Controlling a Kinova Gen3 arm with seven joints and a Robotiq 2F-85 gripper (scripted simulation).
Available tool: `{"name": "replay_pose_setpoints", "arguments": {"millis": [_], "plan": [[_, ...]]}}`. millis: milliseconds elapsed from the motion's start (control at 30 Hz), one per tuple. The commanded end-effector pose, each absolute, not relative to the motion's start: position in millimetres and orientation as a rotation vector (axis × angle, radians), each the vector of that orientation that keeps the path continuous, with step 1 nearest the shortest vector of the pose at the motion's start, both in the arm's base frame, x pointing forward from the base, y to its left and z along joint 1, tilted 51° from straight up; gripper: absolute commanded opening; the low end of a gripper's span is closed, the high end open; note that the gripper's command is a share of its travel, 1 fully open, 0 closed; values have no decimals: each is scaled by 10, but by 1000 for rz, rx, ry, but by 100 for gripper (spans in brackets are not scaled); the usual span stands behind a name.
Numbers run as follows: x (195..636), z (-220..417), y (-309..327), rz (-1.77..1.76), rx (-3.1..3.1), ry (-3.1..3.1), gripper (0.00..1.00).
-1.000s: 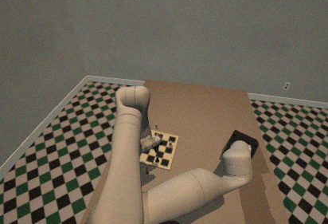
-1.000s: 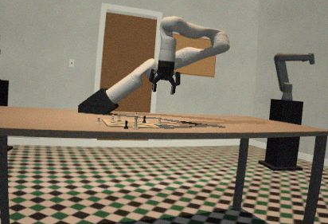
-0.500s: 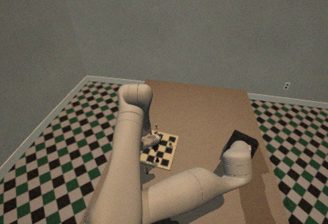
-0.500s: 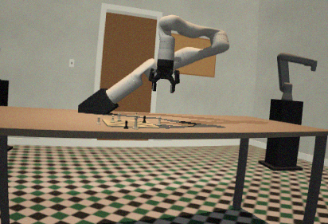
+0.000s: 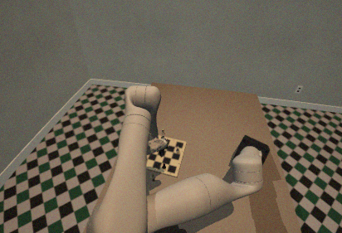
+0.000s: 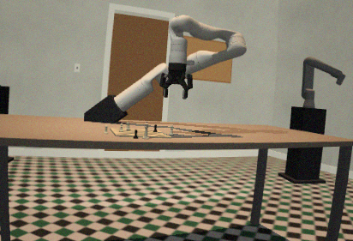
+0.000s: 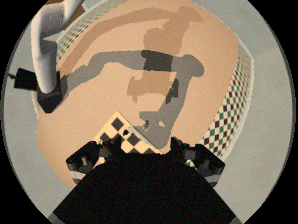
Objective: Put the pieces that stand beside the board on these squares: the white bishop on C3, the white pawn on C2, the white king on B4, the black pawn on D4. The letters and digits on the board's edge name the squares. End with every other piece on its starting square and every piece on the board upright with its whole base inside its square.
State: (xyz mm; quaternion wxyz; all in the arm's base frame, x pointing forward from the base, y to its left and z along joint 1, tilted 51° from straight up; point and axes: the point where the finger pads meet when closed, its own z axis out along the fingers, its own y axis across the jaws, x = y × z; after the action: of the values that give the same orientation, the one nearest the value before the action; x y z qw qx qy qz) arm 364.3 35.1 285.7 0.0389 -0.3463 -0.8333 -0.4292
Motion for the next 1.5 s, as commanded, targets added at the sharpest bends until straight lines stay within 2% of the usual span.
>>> {"name": "replay_pose_setpoints", "arguments": {"millis": [0,1467], "plan": [[3646,2857,332,-1318,-1071,-2553,100],[3666,2859,314,-1336,-1055,-2571,100]]}}
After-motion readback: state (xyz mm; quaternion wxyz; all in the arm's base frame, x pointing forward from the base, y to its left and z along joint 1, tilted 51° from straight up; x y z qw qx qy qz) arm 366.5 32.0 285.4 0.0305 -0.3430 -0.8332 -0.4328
